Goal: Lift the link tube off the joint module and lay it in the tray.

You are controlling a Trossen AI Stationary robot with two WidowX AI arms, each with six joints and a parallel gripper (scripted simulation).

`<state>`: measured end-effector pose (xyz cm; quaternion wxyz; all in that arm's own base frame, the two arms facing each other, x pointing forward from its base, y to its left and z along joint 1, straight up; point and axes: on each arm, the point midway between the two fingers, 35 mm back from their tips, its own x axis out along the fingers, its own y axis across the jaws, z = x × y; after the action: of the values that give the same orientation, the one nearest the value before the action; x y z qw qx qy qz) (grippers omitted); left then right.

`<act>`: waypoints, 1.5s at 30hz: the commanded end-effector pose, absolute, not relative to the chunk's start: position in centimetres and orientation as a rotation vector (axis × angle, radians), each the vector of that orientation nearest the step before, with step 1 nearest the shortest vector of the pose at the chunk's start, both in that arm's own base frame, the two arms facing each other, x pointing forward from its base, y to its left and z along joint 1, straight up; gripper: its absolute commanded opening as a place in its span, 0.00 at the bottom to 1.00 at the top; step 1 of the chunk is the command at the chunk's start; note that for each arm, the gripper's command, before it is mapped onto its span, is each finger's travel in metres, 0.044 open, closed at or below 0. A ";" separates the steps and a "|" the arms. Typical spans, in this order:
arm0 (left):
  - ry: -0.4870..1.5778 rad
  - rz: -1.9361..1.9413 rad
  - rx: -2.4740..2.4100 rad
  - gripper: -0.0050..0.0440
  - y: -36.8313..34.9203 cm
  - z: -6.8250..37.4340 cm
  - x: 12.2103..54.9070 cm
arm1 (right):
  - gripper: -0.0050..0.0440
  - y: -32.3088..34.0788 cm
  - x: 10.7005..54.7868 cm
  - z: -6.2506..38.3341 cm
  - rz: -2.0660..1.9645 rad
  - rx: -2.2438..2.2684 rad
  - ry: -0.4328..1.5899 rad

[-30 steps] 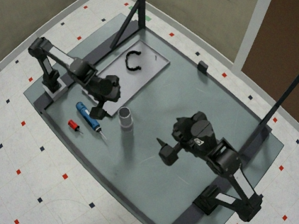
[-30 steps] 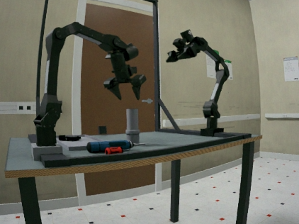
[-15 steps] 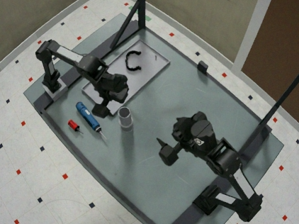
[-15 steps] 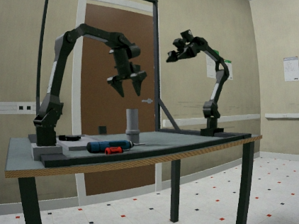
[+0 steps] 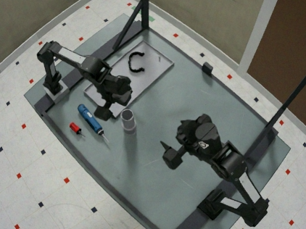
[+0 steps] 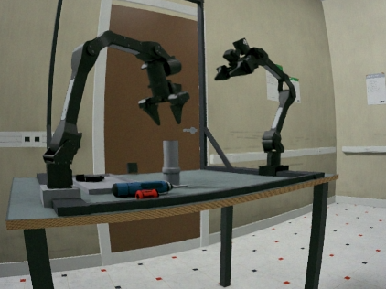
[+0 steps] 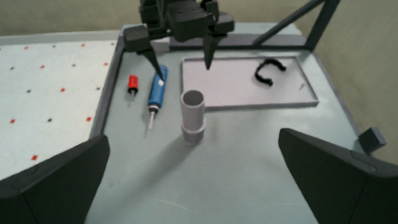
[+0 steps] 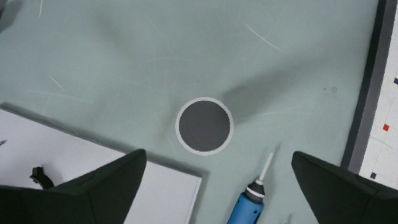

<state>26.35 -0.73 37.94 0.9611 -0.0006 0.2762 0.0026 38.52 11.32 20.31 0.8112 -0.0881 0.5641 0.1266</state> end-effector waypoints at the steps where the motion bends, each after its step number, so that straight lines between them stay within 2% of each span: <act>1: 0.543 0.006 -0.003 1.00 -0.7 38.5 26.1 | 0.90 11.3 38.5 20.0 0.268 -0.188 1.213; 3: 0.543 0.006 -0.003 1.00 -0.7 38.5 26.1 | 0.82 11.0 38.2 20.9 0.276 -0.185 1.182; 10: 0.543 0.006 -0.003 1.00 -0.7 38.5 26.1 | 0.82 10.5 37.9 20.2 0.340 -0.193 1.130; 39: 0.543 0.006 -0.003 1.00 -0.7 38.5 26.1 | 0.82 4.6 36.0 11.8 0.965 -0.269 0.552; 45: 0.543 0.006 -0.003 1.00 -0.7 38.5 26.1 | 0.82 4.1 36.5 12.1 1.003 -0.287 0.487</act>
<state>26.35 -0.73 37.94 0.9611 -0.0006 0.2761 0.0026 35.95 4.45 11.67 0.8415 -0.1254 0.2551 0.4594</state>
